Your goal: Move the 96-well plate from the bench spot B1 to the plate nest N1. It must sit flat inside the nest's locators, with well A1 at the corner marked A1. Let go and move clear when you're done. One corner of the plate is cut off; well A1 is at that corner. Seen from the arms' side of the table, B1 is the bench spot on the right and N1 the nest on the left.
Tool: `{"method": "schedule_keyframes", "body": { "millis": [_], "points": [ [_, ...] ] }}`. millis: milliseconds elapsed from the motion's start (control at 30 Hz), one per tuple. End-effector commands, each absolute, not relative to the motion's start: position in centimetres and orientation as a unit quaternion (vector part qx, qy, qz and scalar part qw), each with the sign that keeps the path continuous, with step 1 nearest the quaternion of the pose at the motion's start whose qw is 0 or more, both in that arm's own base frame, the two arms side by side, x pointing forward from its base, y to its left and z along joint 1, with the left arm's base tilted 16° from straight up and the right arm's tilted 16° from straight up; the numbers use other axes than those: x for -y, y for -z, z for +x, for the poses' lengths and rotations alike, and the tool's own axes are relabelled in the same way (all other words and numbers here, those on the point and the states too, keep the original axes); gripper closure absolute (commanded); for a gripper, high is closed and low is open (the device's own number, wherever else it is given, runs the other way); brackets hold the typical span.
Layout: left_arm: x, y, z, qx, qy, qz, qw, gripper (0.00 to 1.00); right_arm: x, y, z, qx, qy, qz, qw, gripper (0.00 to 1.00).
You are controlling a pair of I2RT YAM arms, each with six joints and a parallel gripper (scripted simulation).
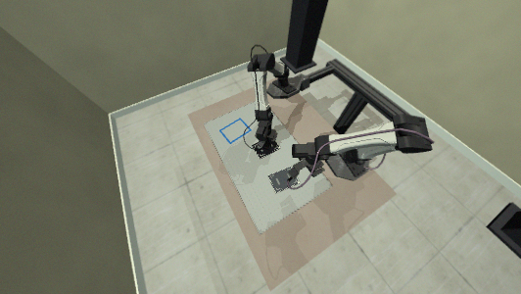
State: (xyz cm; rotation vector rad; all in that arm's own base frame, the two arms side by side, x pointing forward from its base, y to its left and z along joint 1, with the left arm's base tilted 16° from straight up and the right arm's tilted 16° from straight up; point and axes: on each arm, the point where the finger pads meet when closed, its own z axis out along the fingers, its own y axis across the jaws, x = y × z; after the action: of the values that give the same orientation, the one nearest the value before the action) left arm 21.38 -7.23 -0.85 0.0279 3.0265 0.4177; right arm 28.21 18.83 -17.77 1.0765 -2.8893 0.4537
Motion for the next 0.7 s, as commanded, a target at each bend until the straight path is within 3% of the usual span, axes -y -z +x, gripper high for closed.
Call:
{"method": "schedule_keyframes", "body": {
  "millis": [0,667],
  "points": [
    [7.12,0.63,20.71,-0.990,-0.135,0.009,0.038,0.00,-19.43,17.88,28.70,0.953,-0.140,0.270,-0.001,1.00],
    [7.12,0.63,20.71,-0.990,-0.135,0.009,0.038,0.00,-19.25,17.97,28.66,0.990,-0.137,0.002,-0.037,1.00]
  ]
}}
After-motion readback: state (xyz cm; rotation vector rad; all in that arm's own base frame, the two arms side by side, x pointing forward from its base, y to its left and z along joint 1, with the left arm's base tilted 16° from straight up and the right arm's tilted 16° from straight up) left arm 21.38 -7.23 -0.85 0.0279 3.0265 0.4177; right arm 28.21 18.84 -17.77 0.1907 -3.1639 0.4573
